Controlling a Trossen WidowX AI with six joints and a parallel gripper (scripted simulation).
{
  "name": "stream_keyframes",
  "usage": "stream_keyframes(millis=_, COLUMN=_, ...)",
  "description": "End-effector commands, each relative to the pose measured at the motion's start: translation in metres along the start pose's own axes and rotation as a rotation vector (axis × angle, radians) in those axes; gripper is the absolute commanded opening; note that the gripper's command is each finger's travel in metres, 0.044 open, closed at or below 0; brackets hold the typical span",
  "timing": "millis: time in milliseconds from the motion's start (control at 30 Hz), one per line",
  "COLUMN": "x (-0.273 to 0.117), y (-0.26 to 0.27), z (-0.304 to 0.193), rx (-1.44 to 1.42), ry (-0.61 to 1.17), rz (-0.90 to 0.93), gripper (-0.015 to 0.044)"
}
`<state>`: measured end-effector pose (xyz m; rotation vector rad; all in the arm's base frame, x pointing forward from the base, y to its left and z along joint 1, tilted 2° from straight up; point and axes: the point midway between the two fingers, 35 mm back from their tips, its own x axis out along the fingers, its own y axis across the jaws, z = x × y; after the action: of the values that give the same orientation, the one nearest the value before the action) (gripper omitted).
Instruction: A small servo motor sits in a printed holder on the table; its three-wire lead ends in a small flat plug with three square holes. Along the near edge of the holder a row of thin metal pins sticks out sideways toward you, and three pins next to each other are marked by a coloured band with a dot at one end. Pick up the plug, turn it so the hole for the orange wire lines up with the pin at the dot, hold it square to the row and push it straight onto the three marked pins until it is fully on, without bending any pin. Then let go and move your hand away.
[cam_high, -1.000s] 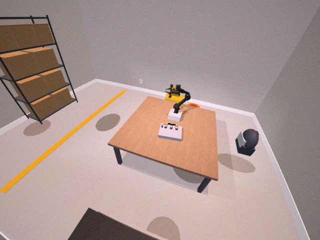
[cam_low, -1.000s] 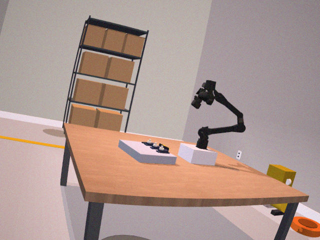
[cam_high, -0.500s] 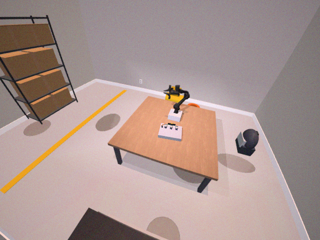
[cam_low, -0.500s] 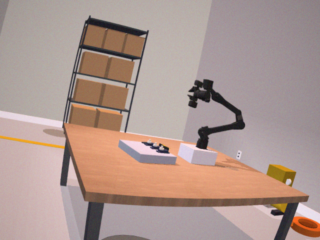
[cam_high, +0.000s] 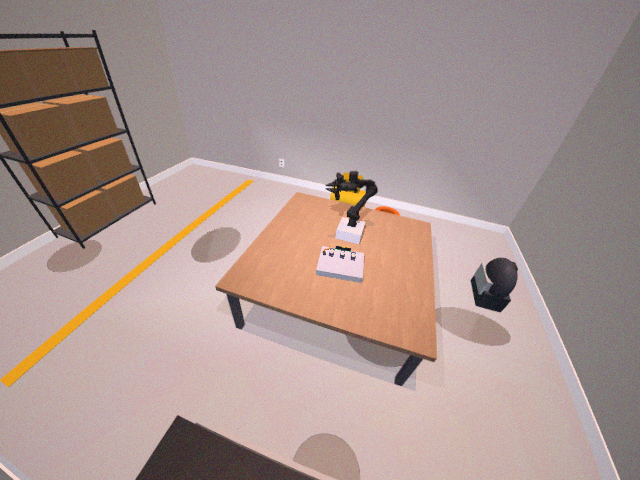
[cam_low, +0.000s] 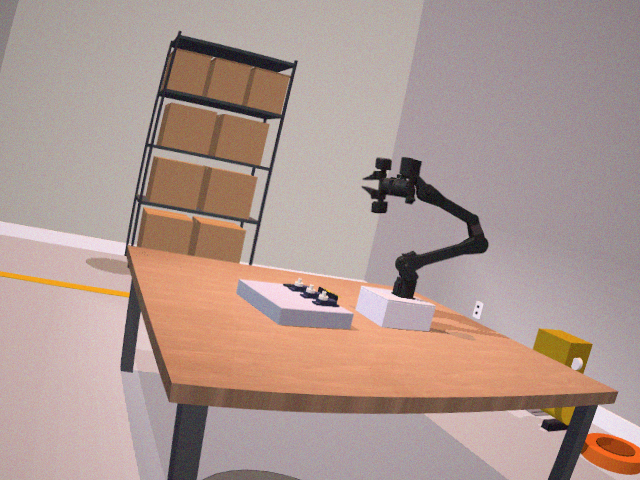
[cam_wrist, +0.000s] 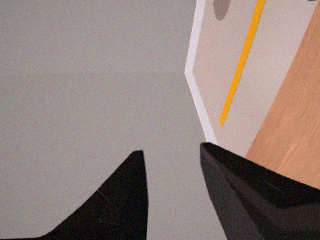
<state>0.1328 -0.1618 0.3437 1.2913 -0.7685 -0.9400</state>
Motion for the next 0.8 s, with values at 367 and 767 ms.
stream_keyframes(millis=367, x=0.007, y=0.004, z=-0.05, rx=-0.265, ry=0.203, rz=0.062, gripper=0.0115)
stream_keyframes(millis=767, x=0.005, y=0.008, z=-0.09, rx=-0.478, ry=0.354, rz=0.162, gripper=0.0115)
